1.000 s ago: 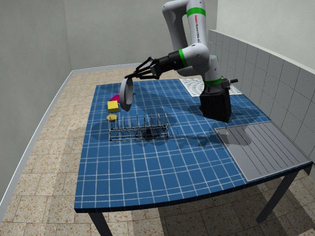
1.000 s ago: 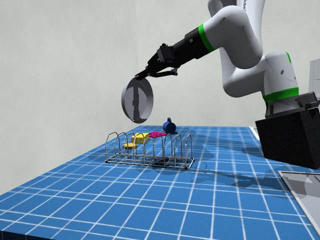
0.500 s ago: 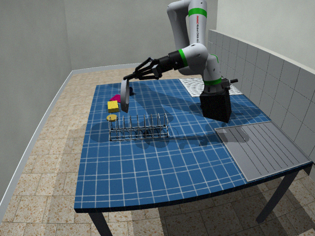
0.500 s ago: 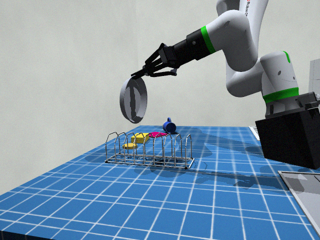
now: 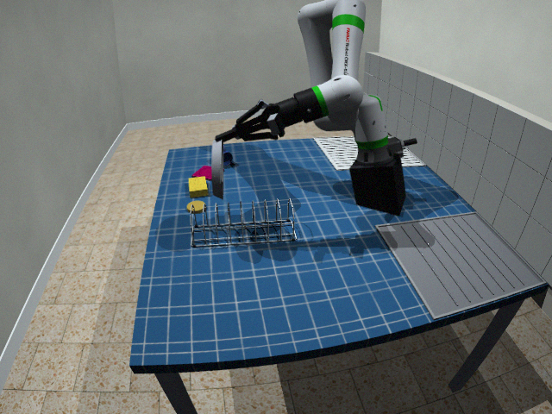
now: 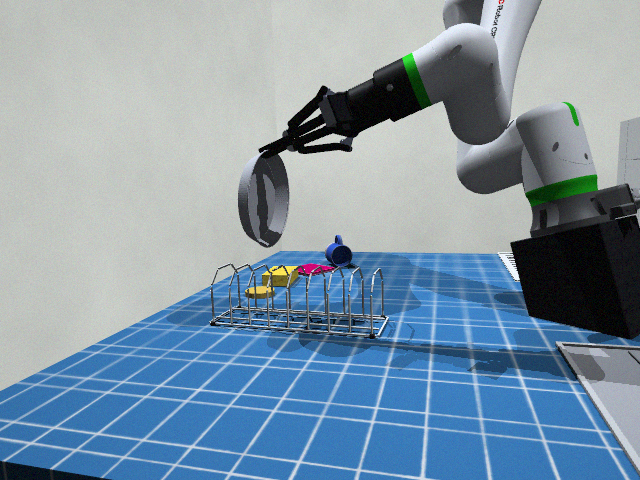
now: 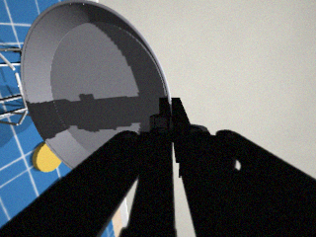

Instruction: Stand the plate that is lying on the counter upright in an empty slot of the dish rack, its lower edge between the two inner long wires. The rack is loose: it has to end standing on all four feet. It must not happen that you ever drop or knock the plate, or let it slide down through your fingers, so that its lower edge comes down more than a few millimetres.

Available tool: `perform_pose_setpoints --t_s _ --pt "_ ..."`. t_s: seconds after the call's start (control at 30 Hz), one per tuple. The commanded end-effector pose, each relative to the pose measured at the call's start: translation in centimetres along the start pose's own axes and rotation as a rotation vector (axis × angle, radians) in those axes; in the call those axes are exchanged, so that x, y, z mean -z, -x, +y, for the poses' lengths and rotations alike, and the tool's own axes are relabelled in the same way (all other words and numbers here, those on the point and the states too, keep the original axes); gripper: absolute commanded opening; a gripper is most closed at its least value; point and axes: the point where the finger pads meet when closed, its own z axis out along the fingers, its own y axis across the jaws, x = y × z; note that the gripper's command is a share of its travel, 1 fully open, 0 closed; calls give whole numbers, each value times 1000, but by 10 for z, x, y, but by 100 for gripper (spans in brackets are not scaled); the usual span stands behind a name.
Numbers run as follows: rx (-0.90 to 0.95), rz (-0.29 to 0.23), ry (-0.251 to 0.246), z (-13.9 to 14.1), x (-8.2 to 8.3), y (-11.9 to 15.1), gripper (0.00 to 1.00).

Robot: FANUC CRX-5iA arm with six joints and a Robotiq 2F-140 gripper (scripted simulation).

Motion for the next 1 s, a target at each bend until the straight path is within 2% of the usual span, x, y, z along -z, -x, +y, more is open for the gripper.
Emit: perform_pose_setpoints --t_s 0.0,0.97 --pt "4 6 2 1 0 -1 10" --pt "12 14 2 1 0 -2 10"
